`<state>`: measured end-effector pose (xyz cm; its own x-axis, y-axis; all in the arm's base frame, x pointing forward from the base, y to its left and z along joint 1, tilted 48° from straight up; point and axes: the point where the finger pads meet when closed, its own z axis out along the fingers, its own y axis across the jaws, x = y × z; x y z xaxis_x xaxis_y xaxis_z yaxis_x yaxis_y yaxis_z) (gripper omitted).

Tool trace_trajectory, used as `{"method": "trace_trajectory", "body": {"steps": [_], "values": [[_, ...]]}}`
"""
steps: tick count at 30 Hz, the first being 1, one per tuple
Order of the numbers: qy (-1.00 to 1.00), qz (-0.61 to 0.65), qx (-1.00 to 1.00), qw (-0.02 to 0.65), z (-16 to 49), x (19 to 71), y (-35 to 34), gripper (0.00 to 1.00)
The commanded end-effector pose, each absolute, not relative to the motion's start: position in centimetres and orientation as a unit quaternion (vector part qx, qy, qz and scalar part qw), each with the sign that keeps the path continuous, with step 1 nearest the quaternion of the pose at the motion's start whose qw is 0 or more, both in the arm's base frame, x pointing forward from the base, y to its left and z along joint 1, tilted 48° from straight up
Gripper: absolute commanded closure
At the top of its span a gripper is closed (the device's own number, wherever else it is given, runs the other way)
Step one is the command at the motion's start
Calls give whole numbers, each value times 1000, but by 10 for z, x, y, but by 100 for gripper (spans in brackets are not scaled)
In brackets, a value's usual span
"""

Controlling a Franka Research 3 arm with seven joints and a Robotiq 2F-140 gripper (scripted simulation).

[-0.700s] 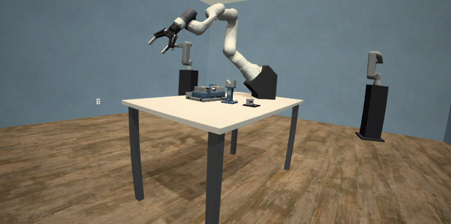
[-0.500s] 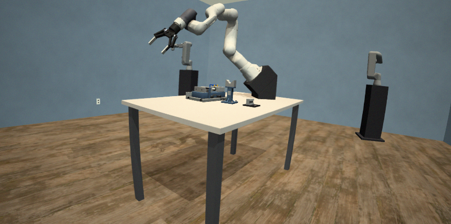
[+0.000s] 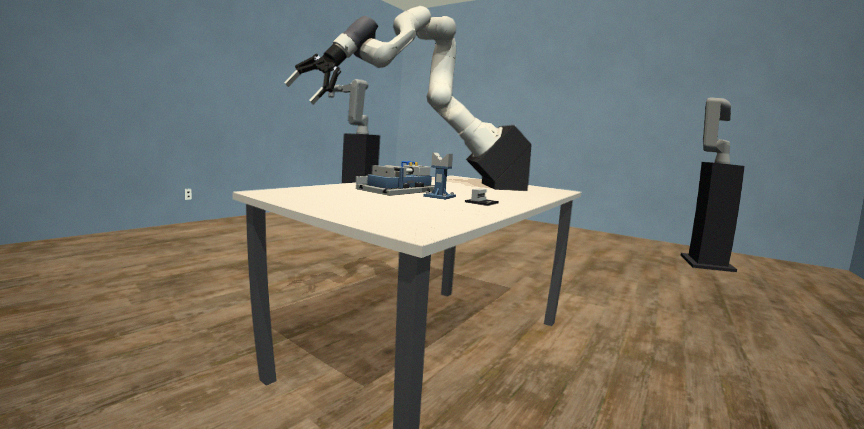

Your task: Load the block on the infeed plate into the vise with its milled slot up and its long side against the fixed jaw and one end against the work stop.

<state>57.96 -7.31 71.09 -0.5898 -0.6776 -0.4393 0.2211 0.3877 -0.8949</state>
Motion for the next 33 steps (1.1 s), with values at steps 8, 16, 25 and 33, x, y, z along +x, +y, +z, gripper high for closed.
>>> {"method": "trace_trajectory", "body": {"steps": [8,16,25,33], "values": [[761,-495,-281,311,561,623,19,0],[769,-470,-370,226,442,619,93,0],[751,-441,-477,121,302,566,180,0],[708,-419,-568,27,207,487,239,0]]}}
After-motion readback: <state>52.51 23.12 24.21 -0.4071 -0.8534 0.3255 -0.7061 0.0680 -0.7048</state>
